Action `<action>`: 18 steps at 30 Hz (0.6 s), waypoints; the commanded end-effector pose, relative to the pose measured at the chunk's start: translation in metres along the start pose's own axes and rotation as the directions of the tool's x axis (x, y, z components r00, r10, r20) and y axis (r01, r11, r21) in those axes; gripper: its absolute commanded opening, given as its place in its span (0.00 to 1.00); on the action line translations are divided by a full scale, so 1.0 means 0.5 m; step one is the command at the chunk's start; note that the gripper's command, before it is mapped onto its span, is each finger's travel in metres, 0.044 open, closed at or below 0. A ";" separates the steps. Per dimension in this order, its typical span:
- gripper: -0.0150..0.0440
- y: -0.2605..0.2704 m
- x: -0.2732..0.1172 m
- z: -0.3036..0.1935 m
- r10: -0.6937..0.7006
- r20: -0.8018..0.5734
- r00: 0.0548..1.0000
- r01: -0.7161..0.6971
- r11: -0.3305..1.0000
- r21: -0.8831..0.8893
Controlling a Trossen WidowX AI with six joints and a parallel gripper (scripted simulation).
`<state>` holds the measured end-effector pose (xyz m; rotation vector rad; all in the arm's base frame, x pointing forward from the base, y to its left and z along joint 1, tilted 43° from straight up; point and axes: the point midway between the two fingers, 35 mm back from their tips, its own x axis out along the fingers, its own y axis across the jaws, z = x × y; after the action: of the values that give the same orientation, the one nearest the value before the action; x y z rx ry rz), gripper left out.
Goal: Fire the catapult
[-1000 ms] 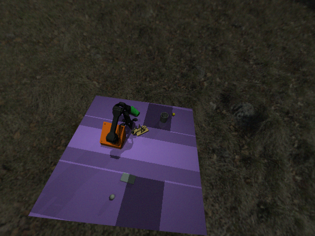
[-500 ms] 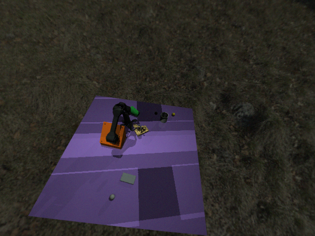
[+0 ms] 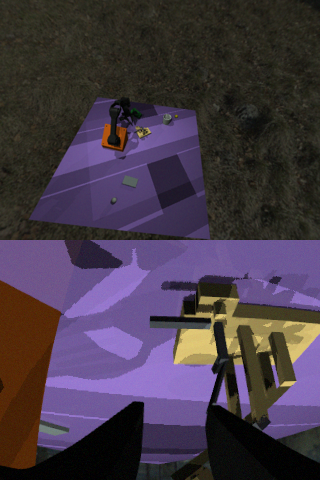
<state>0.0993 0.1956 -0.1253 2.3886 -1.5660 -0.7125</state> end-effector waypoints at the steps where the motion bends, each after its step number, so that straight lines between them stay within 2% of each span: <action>1: 0.61 -0.030 -0.013 0.001 -0.009 0.075 0.997 0.002 0.996 0.086; 10: 1.00 -0.097 -0.025 -0.013 -0.030 0.212 0.977 -0.026 0.967 0.255; 18: 1.00 -0.159 -0.034 -0.028 -0.063 0.324 0.944 -0.082 0.906 0.415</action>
<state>0.1526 0.2332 -0.1410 2.6145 -1.9671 -0.8654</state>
